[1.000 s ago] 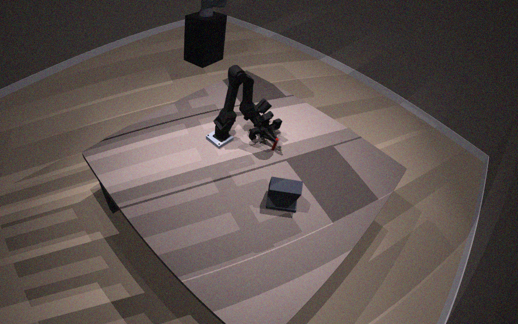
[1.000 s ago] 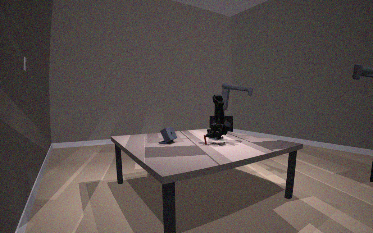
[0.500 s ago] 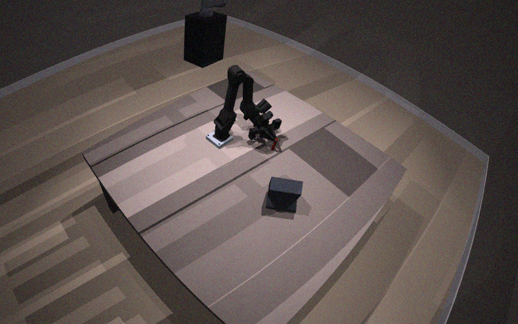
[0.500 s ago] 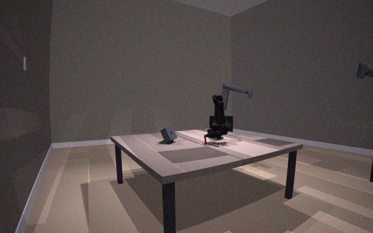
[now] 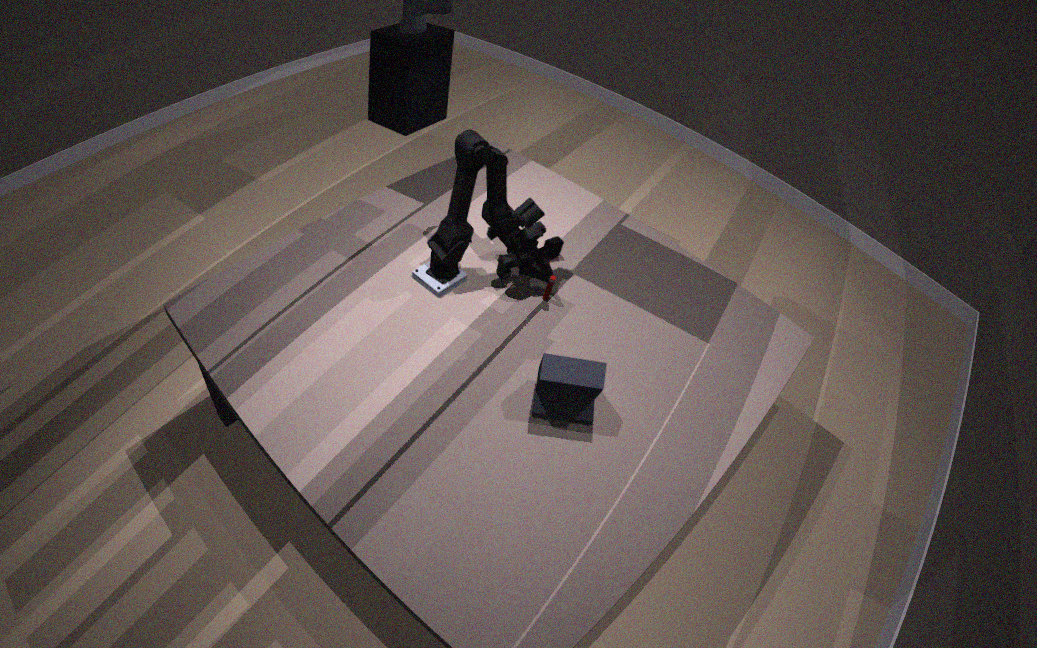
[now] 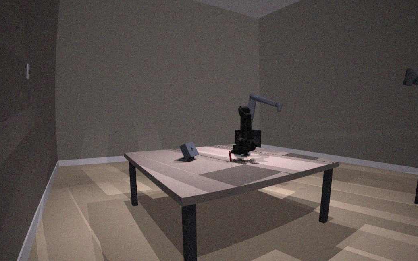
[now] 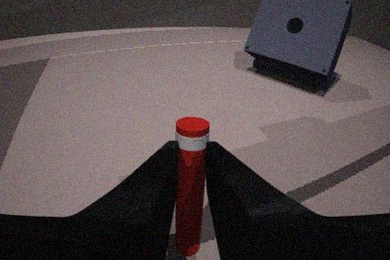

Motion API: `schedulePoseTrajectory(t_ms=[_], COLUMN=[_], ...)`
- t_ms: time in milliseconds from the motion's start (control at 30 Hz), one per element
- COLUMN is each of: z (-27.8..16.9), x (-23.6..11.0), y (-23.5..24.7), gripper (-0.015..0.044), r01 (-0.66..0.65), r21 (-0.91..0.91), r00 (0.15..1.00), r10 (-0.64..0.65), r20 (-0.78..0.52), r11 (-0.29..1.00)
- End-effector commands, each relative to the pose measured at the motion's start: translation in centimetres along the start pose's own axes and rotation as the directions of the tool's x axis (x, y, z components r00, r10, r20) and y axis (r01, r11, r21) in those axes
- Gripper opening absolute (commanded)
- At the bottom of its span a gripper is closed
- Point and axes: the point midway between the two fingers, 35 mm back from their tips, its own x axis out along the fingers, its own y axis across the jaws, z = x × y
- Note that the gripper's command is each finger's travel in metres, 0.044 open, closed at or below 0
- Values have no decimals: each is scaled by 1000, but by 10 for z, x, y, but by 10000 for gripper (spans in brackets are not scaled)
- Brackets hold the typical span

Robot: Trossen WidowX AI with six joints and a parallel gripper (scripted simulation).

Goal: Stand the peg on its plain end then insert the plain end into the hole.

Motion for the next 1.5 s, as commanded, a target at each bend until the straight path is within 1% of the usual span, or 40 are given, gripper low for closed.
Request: schedulePoseTrajectory(t_ms=[0, 1467], z=[0, -3], x=[-1, -8], y=[0, -2], gripper=[49, 49], r01=[0, 20], r21=[0, 18], r00=[1000, 1000], r10=[0, -20], r20=[0, 19], r11=[1000, 1000])
